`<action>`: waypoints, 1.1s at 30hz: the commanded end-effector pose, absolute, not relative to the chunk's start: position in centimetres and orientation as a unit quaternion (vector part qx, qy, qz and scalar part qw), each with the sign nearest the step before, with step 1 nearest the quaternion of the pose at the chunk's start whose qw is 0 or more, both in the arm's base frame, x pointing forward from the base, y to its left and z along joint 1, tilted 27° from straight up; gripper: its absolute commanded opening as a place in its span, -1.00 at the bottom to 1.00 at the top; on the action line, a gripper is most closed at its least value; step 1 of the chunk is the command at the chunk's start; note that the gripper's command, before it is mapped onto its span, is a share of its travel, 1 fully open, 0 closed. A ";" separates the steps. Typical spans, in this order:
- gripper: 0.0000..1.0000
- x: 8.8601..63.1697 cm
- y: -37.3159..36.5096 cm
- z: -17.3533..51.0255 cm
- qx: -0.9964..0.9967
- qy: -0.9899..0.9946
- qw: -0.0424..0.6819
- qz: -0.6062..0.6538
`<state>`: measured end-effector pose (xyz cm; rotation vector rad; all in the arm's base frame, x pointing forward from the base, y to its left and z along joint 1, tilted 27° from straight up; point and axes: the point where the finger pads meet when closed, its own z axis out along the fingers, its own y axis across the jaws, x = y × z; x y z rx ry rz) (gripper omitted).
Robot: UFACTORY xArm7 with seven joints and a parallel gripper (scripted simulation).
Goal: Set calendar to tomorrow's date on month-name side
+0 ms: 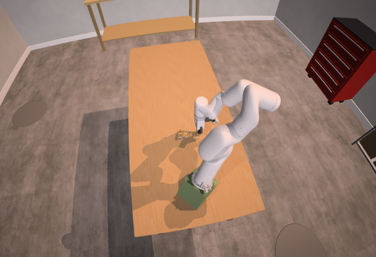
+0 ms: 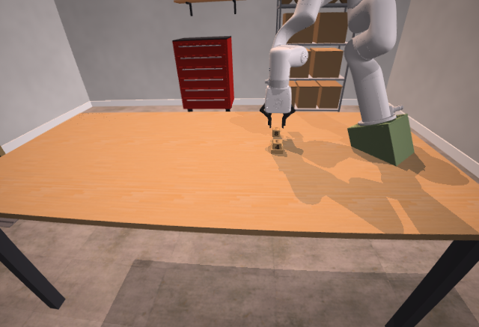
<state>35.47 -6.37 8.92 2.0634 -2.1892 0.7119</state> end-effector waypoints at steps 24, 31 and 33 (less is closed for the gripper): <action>-0.01 35.7 -6.5 8.7 0.667 -0.708 0.024 0.231; -0.01 35.9 -6.7 8.0 0.667 -0.708 0.024 0.231; -0.01 36.0 -6.9 7.7 0.667 -0.708 0.024 0.231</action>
